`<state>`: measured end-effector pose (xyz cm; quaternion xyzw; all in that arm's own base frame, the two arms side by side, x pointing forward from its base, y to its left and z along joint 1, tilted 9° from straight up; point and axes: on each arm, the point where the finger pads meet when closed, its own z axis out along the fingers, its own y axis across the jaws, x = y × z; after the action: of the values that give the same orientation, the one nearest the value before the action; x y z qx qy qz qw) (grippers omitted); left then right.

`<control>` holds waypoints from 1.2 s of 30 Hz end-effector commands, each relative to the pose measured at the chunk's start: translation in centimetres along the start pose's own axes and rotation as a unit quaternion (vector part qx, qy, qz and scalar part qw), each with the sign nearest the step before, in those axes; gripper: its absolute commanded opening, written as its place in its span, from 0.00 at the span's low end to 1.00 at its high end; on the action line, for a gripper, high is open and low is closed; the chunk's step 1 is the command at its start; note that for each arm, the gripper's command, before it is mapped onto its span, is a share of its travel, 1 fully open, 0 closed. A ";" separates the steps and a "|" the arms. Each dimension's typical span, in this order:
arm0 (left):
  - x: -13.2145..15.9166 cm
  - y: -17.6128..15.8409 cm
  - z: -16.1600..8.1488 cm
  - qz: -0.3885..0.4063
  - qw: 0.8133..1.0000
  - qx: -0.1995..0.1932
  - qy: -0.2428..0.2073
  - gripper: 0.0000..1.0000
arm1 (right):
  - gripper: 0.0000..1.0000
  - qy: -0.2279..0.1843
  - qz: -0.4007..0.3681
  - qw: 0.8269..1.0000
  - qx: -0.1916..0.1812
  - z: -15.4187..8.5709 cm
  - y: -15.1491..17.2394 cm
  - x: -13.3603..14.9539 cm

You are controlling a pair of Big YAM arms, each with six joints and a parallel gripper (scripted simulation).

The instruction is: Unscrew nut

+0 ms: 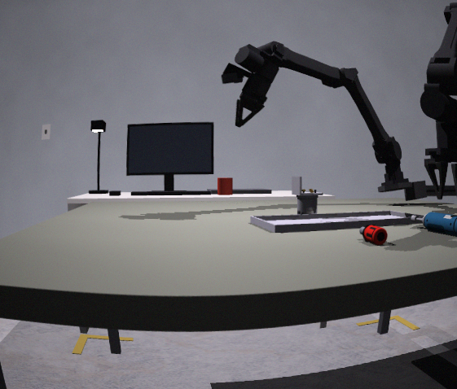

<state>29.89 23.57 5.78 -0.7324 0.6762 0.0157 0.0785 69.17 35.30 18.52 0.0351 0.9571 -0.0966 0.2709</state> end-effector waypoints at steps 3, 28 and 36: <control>-0.7 -1.1 -1.0 -0.001 1.000 0.013 -0.009 0.65 | 0.86 -0.008 0.015 1.000 -0.001 -0.3 -0.5 -1.9; -0.7 -1.1 -1.0 -0.001 1.000 0.013 -0.009 0.65 | 0.86 -0.008 0.015 1.000 -0.001 -0.3 -0.5 -1.9; -0.2 -3.0 -1.8 0.071 0.994 0.052 -0.072 0.65 | 0.86 -0.008 0.015 1.000 -0.001 -0.3 -0.5 -1.9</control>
<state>30.69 23.86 6.01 -0.7089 0.6943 0.0404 0.1171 69.15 35.30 18.08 0.0343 0.9578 -0.0987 0.2677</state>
